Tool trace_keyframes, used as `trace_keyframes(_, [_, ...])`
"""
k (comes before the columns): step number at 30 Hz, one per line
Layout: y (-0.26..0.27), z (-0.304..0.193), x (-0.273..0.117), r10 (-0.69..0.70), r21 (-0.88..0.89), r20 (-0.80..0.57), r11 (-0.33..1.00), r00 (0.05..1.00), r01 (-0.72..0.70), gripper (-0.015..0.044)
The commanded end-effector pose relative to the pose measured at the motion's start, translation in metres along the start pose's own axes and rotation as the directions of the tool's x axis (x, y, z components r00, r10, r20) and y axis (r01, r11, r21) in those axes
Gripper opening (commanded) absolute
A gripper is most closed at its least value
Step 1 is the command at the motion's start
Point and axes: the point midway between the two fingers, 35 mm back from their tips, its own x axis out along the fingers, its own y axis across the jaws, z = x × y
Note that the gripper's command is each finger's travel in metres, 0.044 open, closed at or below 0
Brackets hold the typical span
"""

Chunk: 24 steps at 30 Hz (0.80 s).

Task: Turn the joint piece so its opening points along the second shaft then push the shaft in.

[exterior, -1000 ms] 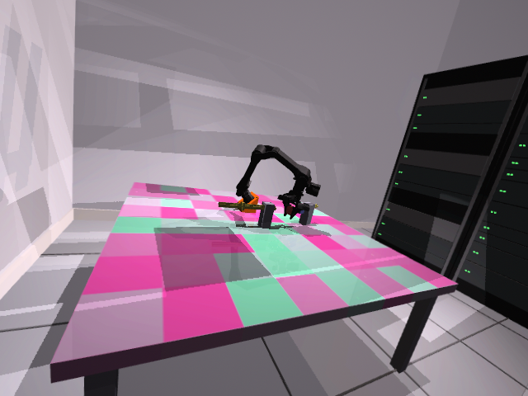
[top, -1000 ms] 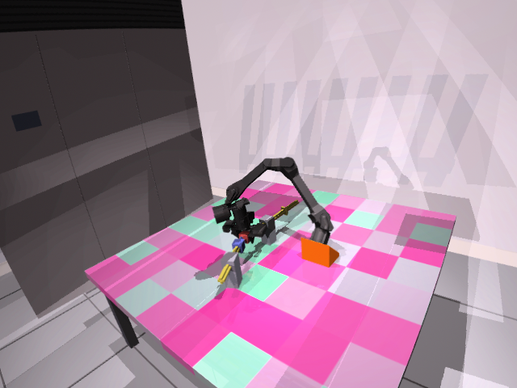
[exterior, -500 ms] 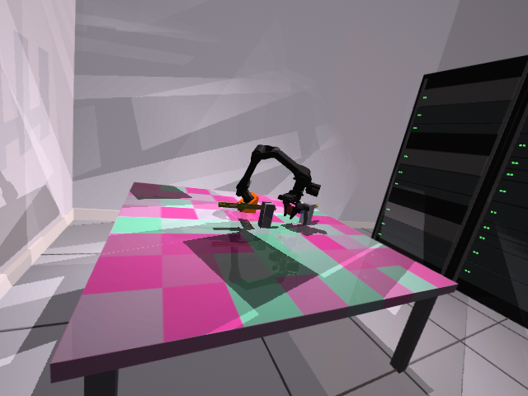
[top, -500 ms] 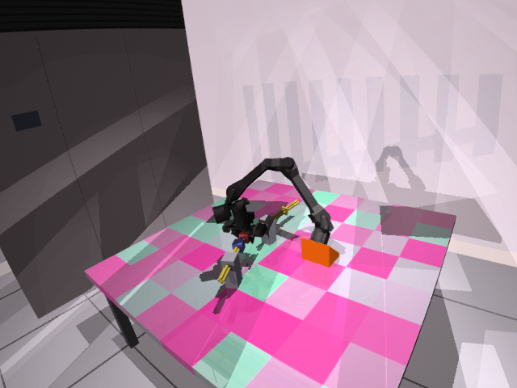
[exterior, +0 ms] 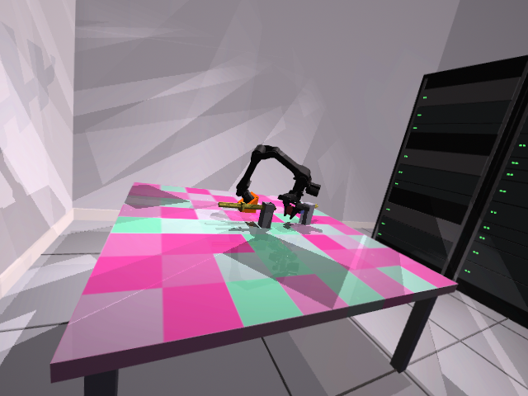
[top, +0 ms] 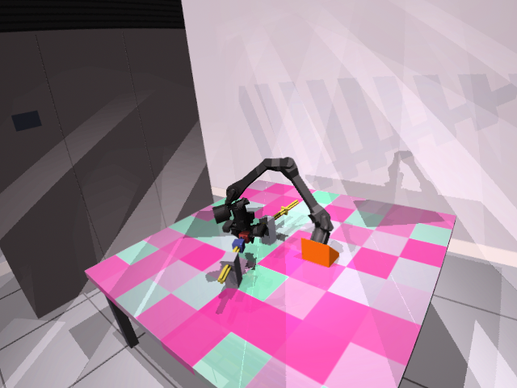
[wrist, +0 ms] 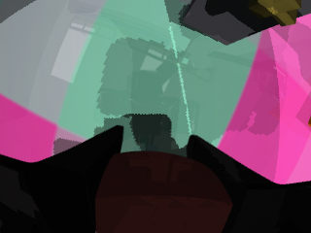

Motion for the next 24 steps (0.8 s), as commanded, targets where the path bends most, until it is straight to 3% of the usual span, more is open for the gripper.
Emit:
trace_keyframes(1, [0.0,0.0,0.0,0.0,0.0,0.0,1.0,1.0,0.0,0.0173])
trace_keyframes(11, [0.0,0.0,0.0,0.0,0.0,0.0,1.0,1.0,0.0,0.0436])
trace_keyframes(24, [0.0,0.0,0.0,0.0,0.0,0.0,1.0,1.0,0.0,0.044])
